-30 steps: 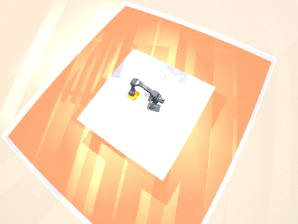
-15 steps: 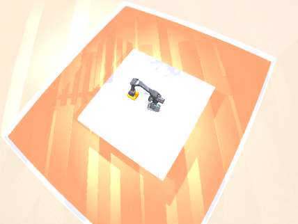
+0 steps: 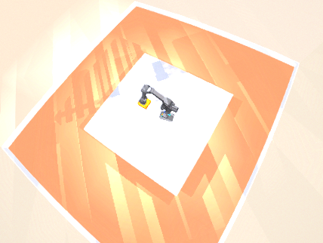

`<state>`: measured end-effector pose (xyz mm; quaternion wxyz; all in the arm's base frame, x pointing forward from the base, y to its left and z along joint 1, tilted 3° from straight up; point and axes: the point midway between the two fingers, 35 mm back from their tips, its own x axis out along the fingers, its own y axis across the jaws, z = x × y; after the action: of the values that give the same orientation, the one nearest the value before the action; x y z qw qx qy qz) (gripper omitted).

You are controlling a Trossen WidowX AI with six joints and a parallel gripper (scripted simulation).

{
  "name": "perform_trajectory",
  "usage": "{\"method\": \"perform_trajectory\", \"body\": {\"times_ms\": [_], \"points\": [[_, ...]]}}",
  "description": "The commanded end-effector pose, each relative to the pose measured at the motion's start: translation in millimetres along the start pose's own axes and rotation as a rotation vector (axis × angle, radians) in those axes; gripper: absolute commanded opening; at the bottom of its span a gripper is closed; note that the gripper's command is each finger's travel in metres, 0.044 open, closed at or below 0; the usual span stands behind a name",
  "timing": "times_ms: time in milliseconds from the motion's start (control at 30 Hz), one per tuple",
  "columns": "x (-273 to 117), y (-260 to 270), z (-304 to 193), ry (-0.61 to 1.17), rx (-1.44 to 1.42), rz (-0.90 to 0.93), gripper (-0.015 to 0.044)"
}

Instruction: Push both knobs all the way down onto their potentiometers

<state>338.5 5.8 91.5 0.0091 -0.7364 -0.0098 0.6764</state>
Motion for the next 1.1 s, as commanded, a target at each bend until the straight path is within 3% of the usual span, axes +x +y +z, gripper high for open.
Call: {"method": "perform_trajectory", "body": {"times_ms": [0,1067], "points": [[3.2,-0.6,-0.9,0.0,-0.006,-0.004,0.0],[8.1,-0.5,-0.9,0.0,-0.006,-0.004,0.0]]}}
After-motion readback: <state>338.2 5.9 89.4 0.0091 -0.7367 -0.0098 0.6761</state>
